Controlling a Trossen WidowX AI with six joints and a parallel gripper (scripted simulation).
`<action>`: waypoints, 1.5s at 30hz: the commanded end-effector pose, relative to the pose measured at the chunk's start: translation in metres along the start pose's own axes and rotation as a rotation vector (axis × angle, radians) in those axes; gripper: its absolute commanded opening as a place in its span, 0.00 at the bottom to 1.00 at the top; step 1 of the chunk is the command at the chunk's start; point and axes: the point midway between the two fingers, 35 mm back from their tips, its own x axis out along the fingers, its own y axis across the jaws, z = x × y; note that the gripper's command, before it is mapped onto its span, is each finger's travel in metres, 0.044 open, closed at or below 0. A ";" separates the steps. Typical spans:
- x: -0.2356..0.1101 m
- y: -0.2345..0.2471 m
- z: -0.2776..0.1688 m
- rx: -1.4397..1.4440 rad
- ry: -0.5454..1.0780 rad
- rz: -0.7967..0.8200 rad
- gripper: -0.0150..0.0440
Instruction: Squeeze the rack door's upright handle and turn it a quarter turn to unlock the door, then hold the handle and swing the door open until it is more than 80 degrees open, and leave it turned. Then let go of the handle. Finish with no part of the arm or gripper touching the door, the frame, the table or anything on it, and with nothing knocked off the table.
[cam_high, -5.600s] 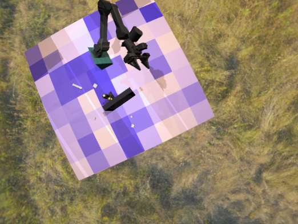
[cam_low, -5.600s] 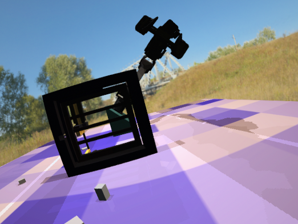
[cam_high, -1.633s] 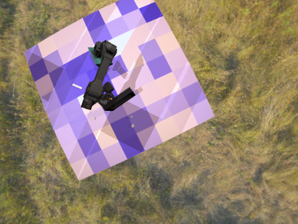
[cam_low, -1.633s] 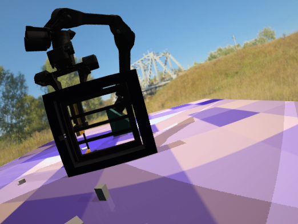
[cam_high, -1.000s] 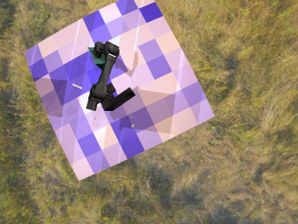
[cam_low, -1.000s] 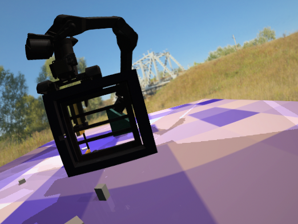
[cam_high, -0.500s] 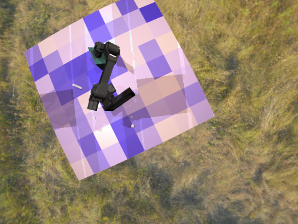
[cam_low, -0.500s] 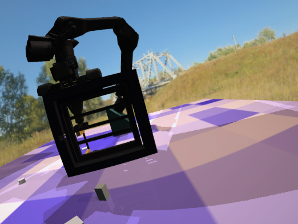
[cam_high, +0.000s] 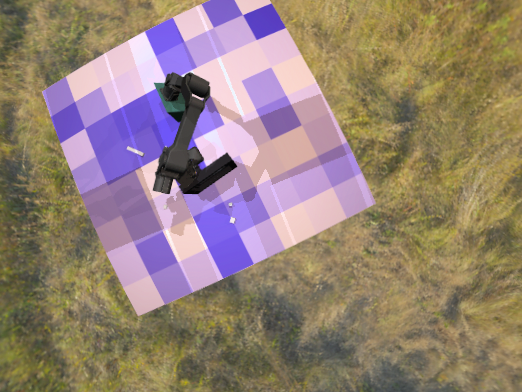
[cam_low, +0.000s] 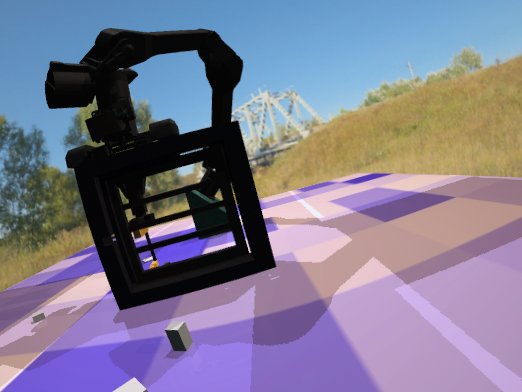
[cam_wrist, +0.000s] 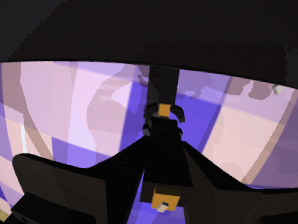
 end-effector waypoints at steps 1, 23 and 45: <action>0.000 0.000 0.000 0.129 -0.001 0.000 0.27; 0.000 0.000 0.000 1.213 -0.001 0.000 0.27; 0.000 0.000 0.000 1.877 -0.001 0.000 0.27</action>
